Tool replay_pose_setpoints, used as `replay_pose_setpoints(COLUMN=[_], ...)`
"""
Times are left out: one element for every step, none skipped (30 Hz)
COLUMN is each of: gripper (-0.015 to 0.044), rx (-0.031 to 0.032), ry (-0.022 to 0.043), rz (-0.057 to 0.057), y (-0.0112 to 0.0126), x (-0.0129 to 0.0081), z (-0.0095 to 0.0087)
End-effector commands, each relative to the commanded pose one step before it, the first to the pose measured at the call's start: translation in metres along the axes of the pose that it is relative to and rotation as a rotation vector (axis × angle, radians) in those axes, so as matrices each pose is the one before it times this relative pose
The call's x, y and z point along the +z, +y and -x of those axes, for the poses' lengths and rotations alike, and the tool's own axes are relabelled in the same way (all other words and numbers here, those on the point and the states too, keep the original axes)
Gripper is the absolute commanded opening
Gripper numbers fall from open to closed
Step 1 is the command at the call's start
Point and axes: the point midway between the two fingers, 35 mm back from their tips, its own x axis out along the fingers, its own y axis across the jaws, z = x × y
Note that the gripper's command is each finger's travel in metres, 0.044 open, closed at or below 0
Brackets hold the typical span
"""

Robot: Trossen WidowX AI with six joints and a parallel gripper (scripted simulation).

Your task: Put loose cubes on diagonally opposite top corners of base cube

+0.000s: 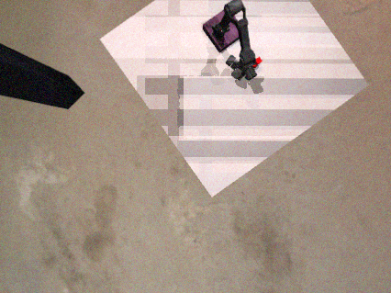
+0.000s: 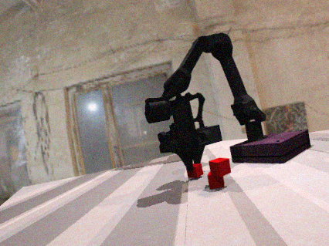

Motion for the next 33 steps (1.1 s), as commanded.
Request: replay_pose_setpoints(gripper=[0.0105,0.0105,0.0105,0.0105,0.0105,0.0105,0.0105,0.0105,0.0105,0.0105,0.0105,0.0105,0.0105,0.0105,0.0105,0.0105,0.0105,0.0105,0.0105,0.0105,0.0105,0.0105,0.0105,0.0105,0.0105,0.0105,0.0105,0.0105,0.0105,0.0105,0.0105,0.0105,0.0105], rx=[0.01911,0.00005,0.00005,0.00005,0.00004,0.00004,0.00004,0.00003,0.00003,0.00002,0.00002,0.00002,0.00001,0.00001,0.00001,0.00000,0.00000,-0.00001,-0.00001,-0.00001,-0.00002,-0.00002,-0.00002,-0.00003,-0.00003,-0.00004,-0.00003,-0.00002,-0.00001,0.00000,0.00002,0.00005,0.00008], ry=[-0.00822,-0.00002,-0.00002,-0.00001,-0.00001,-0.00001,-0.00001,-0.00001,-0.00001,0.00000,0.00000,0.00000,0.00000,0.00000,0.00000,0.00001,0.00001,0.00001,0.00001,0.00001,0.00001,0.00002,0.00002,0.00002,0.00002,0.00002,0.00002,0.00001,0.00000,0.00000,0.00002,0.00005,0.00009], rz=[-0.0027,0.0000,0.0000,0.0000,0.0000,0.0000,0.0000,0.0000,0.0000,0.0000,0.0000,0.0000,0.0000,0.0000,0.0000,0.0000,0.0000,0.0000,0.0000,0.0000,0.0000,0.0000,0.0000,0.0000,0.0000,0.0000,0.0000,0.0000,0.0000,0.0000,0.0066,0.0197,0.0328], y=[0.00574,0.00040,0.00037,0.00033,0.00029,0.00026,0.00022,0.00018,0.00015,0.00011,0.00007,0.00004,0.00000,-0.00004,-0.00008,-0.00012,-0.00015,-0.00019,-0.00023,-0.00027,-0.00031,-0.00035,-0.00039,-0.00042,-0.00046,-0.00050,-0.00045,-0.00028,-0.00010,0.00000,0.00015,0.00045,0.00076], x=[0.00246,0.00015,0.00013,0.00012,0.00010,0.00008,0.00007,0.00005,0.00003,0.00001,0.00000,-0.00002,-0.00004,-0.00006,-0.00007,-0.00009,-0.00011,-0.00013,-0.00014,-0.00016,-0.00018,-0.00020,-0.00021,-0.00023,-0.00025,-0.00027,-0.00024,-0.00015,-0.00005,0.00000,-0.00018,-0.00053,-0.00088], z=[0.01566,0.00307,0.00308,0.00310,0.00311,0.00312,0.00313,0.00315,0.00316,0.00317,0.00318,0.00319,0.00320,0.00321,0.00322,0.00323,0.00323,0.00324,0.00325,0.00325,0.00326,0.00326,0.00326,0.00327,0.00327,0.00327,0.00273,0.00164,0.00055,0.00000,-0.00002,-0.00007,-0.00011])
